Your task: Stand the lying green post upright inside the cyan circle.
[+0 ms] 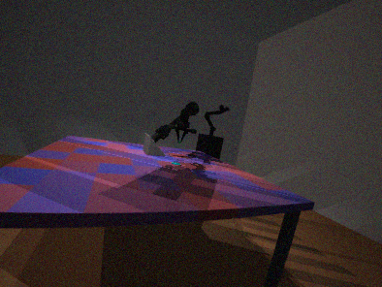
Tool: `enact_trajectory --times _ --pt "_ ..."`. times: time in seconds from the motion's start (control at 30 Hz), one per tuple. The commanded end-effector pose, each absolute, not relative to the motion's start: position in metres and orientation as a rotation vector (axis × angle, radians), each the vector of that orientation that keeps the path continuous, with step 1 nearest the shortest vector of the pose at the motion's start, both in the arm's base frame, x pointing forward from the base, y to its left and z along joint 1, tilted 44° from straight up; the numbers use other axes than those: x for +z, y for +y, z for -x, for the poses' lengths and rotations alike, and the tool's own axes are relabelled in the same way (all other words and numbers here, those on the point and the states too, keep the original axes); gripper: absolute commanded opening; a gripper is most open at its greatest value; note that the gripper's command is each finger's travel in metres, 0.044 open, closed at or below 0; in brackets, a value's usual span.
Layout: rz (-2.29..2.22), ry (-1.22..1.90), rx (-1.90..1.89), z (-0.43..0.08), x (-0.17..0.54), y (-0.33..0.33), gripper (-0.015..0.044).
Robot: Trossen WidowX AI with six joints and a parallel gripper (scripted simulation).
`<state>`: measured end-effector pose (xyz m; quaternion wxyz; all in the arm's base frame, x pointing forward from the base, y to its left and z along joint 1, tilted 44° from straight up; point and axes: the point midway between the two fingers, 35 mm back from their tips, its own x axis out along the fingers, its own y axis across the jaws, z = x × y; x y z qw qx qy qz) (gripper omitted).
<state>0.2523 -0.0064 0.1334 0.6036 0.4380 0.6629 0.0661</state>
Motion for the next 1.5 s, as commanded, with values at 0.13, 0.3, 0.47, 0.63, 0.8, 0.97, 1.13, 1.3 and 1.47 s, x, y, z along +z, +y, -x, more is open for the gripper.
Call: enact_trajectory --times 0.13,0.3,0.47,0.63,0.8,0.97,1.13,1.3,1.47 --pt "-0.967 1.554 0.109 -0.247 0.127 -0.002 0.0023" --pt "-0.936 1.560 0.086 -0.245 0.124 -0.001 0.0023" --pt "-0.906 1.564 0.062 -0.243 0.121 0.001 0.0023" --pt "-0.876 1.566 0.038 -0.241 0.118 0.002 0.0023" --pt "-0.847 1.565 0.014 -0.239 0.115 0.003 0.0023" --pt "-0.818 1.563 -0.010 -0.238 0.112 0.004 0.0023" --pt "-0.790 1.559 -0.034 -0.236 0.110 0.005 0.0023" --pt "-0.763 1.553 -0.058 -0.235 0.107 0.006 0.0023" --pt "-0.737 1.545 -0.081 -0.234 0.105 0.007 0.0023"
